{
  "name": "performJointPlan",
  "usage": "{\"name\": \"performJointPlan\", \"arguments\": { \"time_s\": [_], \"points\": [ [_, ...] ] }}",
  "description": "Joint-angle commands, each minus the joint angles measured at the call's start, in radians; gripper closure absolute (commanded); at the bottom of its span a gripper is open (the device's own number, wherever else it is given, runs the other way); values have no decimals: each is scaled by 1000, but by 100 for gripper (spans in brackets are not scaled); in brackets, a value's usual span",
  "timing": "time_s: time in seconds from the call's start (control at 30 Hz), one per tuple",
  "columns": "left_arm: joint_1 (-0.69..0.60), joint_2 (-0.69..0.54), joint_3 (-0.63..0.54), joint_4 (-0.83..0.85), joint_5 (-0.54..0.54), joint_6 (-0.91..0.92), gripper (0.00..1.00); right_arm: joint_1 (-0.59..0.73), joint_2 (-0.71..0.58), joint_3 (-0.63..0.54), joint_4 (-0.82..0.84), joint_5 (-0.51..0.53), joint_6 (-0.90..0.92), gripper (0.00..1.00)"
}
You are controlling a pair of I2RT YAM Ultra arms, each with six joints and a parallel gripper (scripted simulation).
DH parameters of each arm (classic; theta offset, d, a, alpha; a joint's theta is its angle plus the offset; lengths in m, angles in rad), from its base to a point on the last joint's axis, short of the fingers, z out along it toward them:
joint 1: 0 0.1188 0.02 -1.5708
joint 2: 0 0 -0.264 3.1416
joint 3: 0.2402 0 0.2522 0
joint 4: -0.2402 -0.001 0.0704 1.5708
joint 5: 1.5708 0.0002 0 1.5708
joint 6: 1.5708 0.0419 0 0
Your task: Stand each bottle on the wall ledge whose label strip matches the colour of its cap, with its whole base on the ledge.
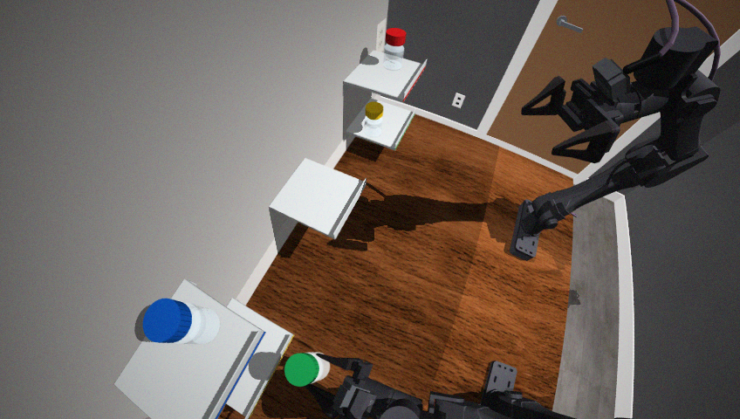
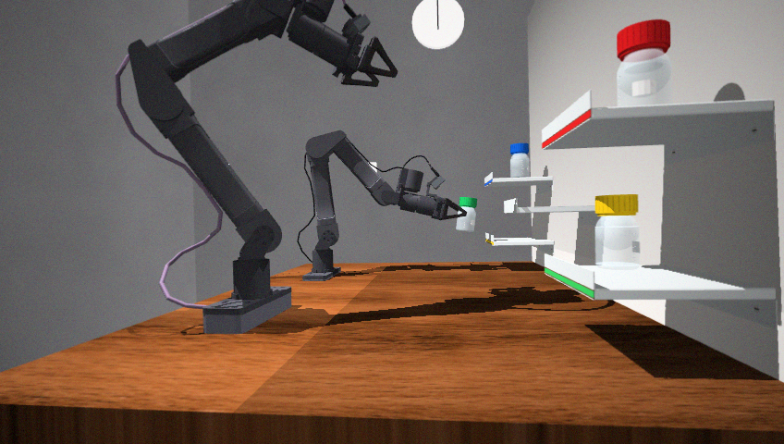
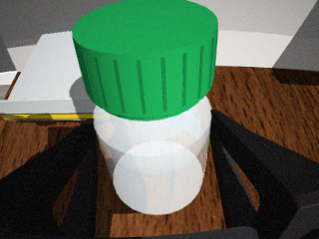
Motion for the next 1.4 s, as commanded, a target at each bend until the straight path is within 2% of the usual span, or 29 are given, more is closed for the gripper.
{"name": "performJointPlan", "arguments": {
  "time_s": [0.0,0.1,0.17,0.27,0.5,0.67,0.73,0.9,1.03,1.2,1.37],
  "points": [
    [6,-89,86,-154,9,-2,50,-12,8,19,-22,-16,-6,0],
    [-29,-168,174,-234,-124,-29,50,-12,8,19,-22,-16,-6,0],
    [-29,-168,174,-234,-124,-29,50,-12,8,19,-22,-16,-6,0],
    [-174,-186,239,-266,-311,-48,50,-12,8,19,-22,-16,-6,0],
    [-490,-76,332,-252,-618,-71,50,-6,9,8,-22,-16,-2,0],
    [-740,61,453,-266,-793,-95,50,-6,9,8,-22,-16,-2,0],
    [-740,61,453,-266,-793,-95,50,-6,9,8,-22,-16,-2,0],
    [-889,214,618,-305,-909,-120,50,-6,9,8,-22,-16,-2,0],
    [-928,278,714,-387,-913,-151,50,-6,9,8,-22,-16,-2,0],
    [-931,287,770,-438,-918,-174,50,-6,9,8,-22,-16,-2,0],
    [-932,289,780,-424,-911,-166,50,-6,9,8,-22,-16,-2,0]
  ]
}}
